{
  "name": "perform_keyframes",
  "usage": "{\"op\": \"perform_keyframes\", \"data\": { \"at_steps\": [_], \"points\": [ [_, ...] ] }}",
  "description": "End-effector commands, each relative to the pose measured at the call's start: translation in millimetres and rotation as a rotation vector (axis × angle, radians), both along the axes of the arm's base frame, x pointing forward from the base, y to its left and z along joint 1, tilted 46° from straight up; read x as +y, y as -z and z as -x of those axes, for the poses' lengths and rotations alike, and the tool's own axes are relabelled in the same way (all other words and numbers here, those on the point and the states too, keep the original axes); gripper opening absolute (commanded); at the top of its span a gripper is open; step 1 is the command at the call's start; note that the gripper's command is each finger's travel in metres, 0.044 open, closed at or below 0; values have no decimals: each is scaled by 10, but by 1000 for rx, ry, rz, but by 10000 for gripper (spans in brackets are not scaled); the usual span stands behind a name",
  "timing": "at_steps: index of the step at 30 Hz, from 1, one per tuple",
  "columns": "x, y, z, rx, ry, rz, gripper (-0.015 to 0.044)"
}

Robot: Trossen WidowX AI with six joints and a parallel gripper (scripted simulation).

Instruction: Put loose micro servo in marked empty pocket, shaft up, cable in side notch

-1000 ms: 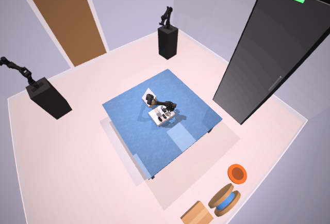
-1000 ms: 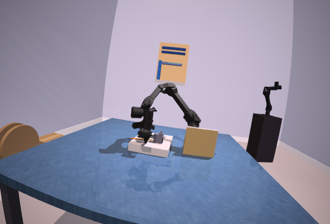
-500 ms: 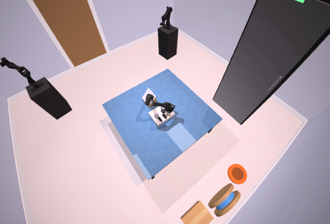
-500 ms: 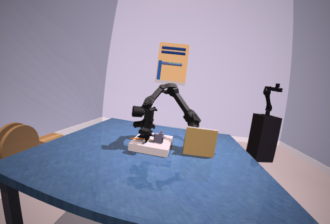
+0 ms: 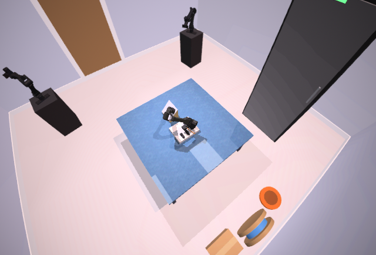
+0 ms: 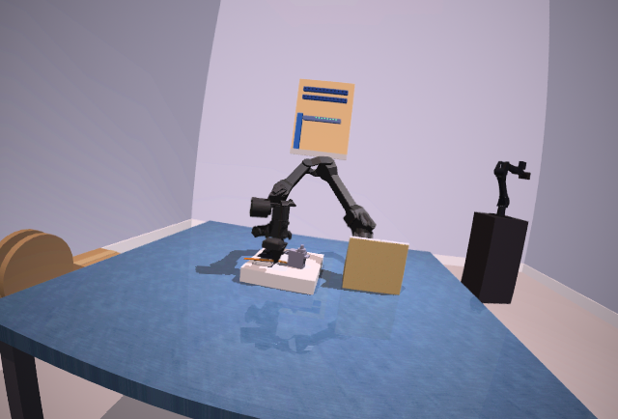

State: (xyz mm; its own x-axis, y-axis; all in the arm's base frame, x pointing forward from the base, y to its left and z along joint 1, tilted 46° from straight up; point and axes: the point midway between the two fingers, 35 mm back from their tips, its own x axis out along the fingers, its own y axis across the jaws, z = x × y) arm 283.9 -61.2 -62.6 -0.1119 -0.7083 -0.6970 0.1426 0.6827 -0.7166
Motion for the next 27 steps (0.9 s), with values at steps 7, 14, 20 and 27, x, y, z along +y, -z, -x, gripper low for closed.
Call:
{"op": "perform_keyframes", "data": {
  "at_steps": [7, 14, 20, 27],
  "points": [
    [-113, -135, 28, -5, -3, 5, 0],
    [-184, -205, 57, -5, -3, 7, 0],
    [-186, -206, 58, -5, -3, 8, 0],
    [-131, -231, 60, 3, 2, 0, 0]
  ]
}}
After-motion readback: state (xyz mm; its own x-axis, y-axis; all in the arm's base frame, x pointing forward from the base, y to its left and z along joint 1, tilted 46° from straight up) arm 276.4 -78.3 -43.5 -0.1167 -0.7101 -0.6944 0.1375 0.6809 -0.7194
